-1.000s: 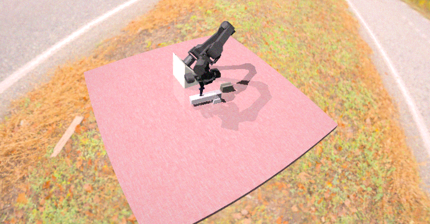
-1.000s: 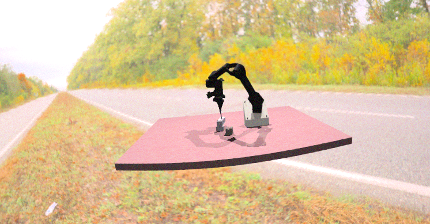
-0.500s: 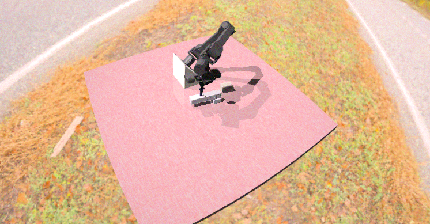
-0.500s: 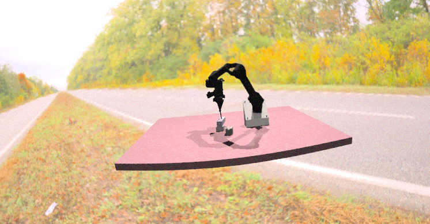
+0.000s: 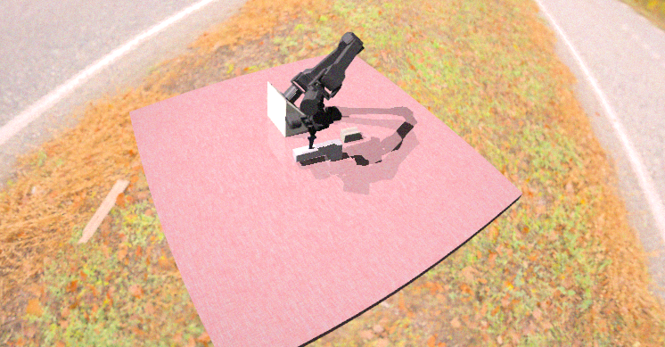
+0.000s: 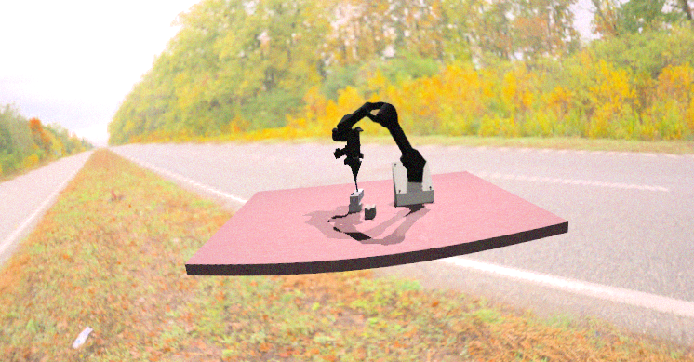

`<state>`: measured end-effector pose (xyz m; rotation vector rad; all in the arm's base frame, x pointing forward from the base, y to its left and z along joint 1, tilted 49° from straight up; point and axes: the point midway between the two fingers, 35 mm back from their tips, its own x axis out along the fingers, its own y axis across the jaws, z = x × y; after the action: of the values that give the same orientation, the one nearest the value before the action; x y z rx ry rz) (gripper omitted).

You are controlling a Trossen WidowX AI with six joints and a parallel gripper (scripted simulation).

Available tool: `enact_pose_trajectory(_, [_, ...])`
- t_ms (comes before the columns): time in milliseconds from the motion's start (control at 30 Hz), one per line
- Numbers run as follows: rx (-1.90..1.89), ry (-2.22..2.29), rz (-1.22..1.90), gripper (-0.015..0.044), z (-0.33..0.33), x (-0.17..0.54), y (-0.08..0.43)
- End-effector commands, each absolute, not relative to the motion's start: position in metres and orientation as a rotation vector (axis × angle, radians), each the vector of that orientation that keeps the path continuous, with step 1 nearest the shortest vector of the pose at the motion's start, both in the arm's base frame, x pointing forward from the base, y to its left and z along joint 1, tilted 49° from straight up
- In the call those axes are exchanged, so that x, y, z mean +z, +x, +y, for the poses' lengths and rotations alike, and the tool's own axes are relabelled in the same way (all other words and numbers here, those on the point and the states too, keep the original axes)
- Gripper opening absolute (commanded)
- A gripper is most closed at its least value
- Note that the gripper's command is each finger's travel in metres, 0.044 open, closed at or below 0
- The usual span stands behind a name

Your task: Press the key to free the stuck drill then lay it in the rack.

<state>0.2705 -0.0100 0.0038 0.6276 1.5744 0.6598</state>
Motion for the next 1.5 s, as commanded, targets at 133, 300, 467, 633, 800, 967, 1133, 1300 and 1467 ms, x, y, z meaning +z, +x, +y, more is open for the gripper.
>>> enact_pose_trajectory(133, [0.682, 0.631, 1.607, 0.0000, 0.004, -0.003, 0.262])
enact_pose_trajectory(300, [0.682, 0.631, 1.607, 0.0000, 0.005, -0.004, 0.262])
enact_pose_trajectory(467, [0.682, 0.631, 1.607, 0.0000, 0.008, -0.006, 0.261])
enact_pose_trajectory(633, [0.682, 0.631, 1.607, 0.0000, 0.010, -0.008, 0.261])
enact_pose_trajectory(800, [0.682, 0.631, 1.607, 0.0000, 0.013, -0.010, 0.260])
enact_pose_trajectory(967, [0.680, 0.630, 1.607, 0.0079, 0.006, -0.004, 0.264])
enact_pose_trajectory(1133, [0.678, 0.629, 1.608, 0.0210, -0.032, 0.025, 0.274])
enact_pose_trajectory(1300, [0.679, 0.629, 1.608, 0.0341, -0.046, 0.036, 0.276])
enact_pose_trajectory(1467, [0.868, 0.398, 1.470, 0.0440, -0.004, 0.044, 0.283])
